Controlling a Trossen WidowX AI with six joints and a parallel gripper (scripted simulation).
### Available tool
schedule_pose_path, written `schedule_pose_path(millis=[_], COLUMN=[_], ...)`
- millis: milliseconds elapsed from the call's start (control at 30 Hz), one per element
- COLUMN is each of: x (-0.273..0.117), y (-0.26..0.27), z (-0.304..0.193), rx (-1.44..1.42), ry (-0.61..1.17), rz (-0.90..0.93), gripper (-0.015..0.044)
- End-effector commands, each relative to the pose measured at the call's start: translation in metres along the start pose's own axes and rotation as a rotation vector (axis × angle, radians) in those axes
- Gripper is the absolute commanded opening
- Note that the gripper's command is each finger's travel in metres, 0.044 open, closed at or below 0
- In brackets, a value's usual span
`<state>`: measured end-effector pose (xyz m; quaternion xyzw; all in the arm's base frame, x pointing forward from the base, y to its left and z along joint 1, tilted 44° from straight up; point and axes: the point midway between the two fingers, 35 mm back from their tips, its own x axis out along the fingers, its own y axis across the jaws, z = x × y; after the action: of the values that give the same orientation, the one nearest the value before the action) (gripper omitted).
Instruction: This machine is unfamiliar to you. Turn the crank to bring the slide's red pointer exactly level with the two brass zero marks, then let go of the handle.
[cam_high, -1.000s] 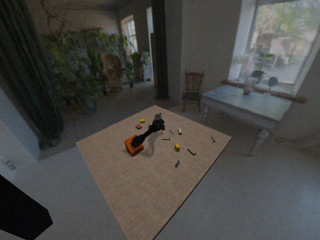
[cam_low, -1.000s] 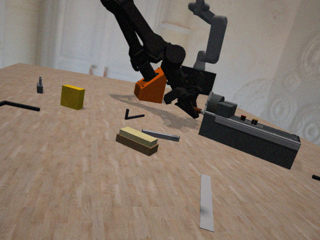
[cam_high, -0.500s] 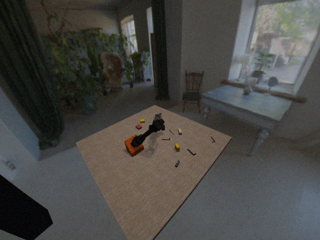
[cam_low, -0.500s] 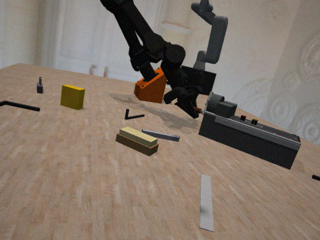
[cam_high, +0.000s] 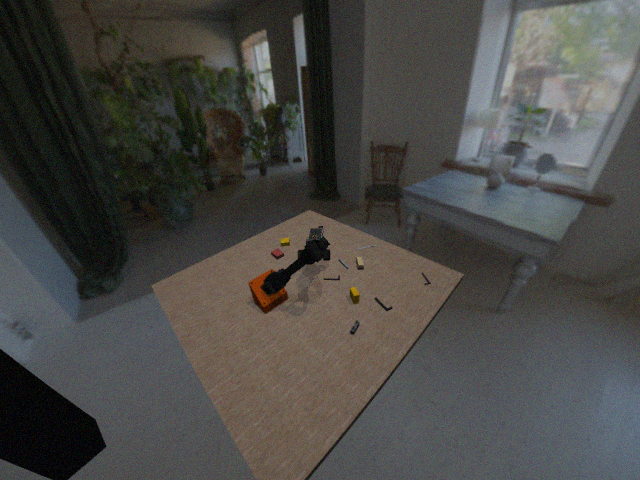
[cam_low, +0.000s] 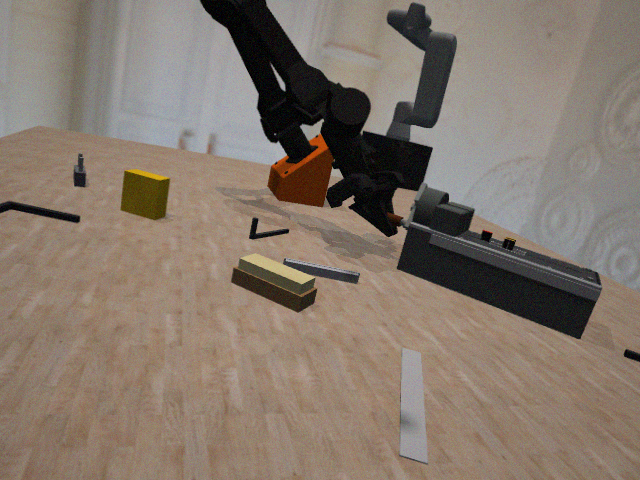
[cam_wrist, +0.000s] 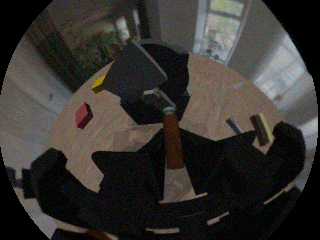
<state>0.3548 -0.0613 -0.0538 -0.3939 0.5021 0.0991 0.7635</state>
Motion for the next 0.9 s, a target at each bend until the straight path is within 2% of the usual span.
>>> schedule_pose_path(millis=[0, 867], x=[-0.0040, -0.0091], y=[-0.0077, -0.0119], z=[0.0035, 0.0082], rx=[0.002, 0.002], ry=[-0.007, -0.007], rz=[-0.022, -0.022], gripper=[0.0000, 0.0000])
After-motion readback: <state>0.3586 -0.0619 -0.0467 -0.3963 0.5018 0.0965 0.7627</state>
